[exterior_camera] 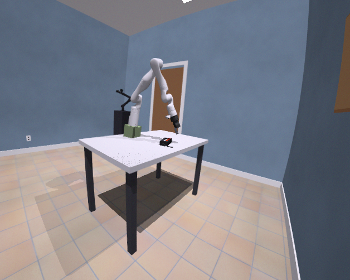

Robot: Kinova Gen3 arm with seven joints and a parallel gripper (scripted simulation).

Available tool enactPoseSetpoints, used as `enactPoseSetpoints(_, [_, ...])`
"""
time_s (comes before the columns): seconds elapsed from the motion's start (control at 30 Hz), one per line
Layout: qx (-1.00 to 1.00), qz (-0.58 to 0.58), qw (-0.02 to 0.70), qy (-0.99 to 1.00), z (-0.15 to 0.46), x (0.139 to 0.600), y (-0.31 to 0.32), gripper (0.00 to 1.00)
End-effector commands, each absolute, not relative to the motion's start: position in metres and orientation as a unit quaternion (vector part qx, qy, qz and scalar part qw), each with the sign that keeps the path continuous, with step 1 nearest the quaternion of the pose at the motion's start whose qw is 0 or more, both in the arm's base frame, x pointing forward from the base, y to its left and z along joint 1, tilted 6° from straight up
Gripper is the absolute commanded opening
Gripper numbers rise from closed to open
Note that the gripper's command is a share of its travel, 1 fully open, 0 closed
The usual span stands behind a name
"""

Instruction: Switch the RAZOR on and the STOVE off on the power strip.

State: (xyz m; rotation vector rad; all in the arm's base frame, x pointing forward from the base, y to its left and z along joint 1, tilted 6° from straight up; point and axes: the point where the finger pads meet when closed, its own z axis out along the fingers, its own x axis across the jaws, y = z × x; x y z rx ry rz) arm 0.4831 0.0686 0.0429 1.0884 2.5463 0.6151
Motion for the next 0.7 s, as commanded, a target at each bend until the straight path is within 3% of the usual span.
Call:
enactPoseSetpoints(0.0, [0.38,0.214,0.149,0.888,0.034,0.483,0.069,0.0])
enactPoseSetpoints(0.67, [0.379,0.213,0.149,0.888,0.012,0.486,0.068,0.0])
